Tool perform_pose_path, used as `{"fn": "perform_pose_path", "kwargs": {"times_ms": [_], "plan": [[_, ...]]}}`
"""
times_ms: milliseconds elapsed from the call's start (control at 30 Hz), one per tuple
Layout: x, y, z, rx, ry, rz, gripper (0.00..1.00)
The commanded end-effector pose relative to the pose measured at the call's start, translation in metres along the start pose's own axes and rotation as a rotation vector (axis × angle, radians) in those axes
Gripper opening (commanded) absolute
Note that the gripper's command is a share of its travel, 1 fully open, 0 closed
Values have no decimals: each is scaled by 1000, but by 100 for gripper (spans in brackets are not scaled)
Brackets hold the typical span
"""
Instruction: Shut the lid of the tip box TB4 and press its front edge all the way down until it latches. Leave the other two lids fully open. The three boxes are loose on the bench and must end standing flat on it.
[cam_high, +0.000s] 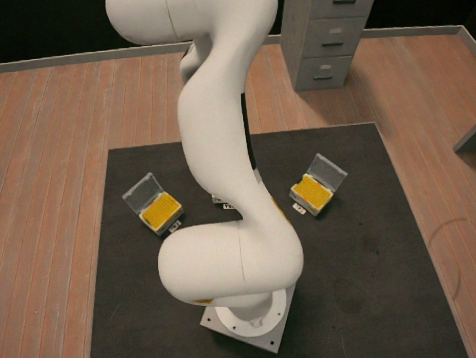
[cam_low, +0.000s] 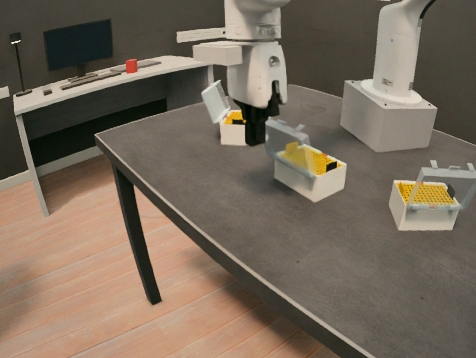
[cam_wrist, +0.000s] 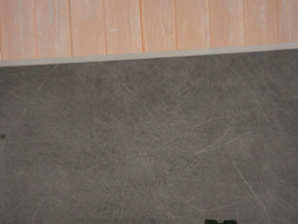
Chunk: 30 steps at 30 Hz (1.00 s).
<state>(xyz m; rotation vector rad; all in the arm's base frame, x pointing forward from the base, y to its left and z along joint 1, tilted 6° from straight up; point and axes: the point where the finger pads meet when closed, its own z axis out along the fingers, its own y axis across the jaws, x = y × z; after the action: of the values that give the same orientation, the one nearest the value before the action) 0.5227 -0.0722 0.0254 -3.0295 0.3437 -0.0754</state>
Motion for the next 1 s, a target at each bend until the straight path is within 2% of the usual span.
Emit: {"fn": "perform_pose_path", "kwargs": {"times_ms": [0,967], "plan": [[-4,0,-1,0,2,0,0],[-37,0,-6,0,2,0,0]]}}
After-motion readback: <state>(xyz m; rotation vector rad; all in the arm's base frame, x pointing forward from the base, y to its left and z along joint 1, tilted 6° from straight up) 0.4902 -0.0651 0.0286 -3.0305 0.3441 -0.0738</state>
